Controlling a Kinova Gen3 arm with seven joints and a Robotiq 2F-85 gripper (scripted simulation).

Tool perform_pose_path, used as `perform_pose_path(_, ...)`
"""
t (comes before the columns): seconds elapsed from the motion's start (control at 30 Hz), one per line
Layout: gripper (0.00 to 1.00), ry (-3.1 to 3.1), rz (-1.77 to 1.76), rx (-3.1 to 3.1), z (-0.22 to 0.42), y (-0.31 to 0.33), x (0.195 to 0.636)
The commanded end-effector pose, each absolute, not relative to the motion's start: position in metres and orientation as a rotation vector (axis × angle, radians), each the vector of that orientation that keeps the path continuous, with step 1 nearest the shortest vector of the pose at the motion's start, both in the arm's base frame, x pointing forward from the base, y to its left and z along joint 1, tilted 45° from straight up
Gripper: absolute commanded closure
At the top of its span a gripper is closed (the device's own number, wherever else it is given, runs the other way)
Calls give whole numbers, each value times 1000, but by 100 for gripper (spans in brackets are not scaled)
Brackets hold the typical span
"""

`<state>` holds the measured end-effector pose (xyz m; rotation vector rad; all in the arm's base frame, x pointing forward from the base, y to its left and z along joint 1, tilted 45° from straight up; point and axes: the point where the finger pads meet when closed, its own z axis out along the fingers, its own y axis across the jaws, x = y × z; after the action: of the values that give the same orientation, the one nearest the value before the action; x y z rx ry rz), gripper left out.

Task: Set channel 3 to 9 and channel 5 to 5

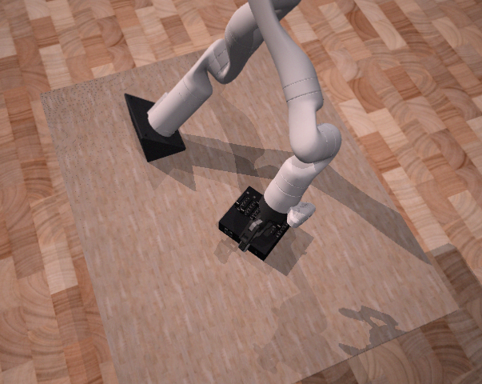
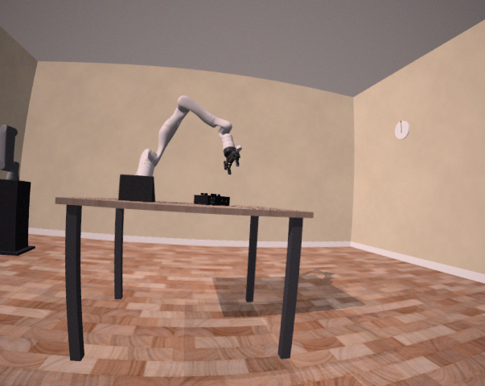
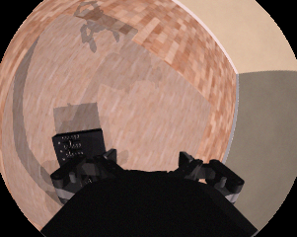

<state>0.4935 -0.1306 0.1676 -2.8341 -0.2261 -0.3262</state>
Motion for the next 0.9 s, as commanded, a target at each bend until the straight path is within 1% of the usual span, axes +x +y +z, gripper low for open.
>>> perform_pose_path(0.0, 0, -219, -327, -2835, 167, -133, 493)
perform_pose_path(0.07, 0, -182, -308, -2801, 167, -127, 485)
perform_pose_path(0.57, 0, -147, -289, -2767, 167, -120, 477)
perform_pose_path(0.6, 0, -114, -271, -2734, 167, -114, 470)
perform_pose_path(0.87, 0, -114, -271, -2734, 167, -114, 470)
